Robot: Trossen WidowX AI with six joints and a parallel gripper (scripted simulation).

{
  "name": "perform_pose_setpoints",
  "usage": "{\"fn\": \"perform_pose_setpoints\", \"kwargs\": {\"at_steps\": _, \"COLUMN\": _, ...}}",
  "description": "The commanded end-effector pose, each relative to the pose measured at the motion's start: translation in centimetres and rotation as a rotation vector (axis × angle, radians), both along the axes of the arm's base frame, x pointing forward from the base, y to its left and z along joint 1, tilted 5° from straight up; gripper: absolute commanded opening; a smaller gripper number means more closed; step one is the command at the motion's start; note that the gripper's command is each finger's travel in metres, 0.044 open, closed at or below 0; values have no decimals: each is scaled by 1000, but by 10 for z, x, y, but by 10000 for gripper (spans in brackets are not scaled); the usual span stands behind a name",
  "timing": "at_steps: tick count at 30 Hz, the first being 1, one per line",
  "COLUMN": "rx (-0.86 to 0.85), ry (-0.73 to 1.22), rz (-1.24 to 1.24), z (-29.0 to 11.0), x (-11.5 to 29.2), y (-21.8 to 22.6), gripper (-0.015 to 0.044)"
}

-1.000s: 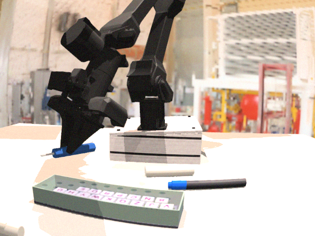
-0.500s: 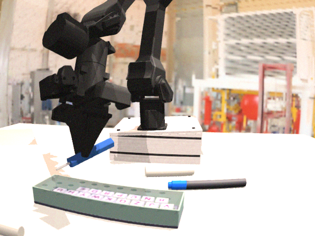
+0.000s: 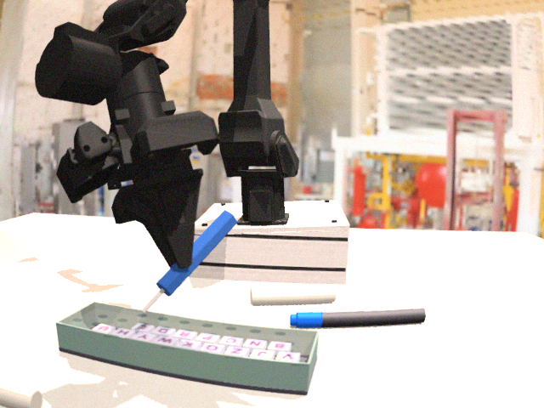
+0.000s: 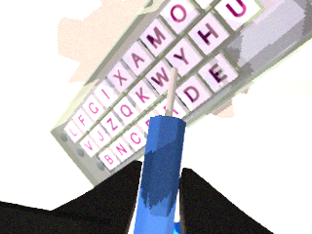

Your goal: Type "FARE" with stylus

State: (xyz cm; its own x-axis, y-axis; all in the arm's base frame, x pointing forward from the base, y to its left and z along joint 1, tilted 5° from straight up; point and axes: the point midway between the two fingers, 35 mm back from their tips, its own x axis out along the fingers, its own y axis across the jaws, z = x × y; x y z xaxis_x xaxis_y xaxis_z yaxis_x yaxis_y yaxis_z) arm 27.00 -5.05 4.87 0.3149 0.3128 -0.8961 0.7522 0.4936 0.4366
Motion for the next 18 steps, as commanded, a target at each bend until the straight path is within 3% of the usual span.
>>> {"fn": "perform_pose_setpoints", "kwargs": {"at_steps": 1, "rx": 115, "ry": 51, "rz": -44, "z": 6, "x": 11, "y": 11, "gripper": 0}}
{"fn": "perform_pose_setpoints", "kwargs": {"at_steps": 18, "rx": 543, "ry": 341, "rz": -247, "z": 28, "x": 47, "y": 48, "gripper": 0}}
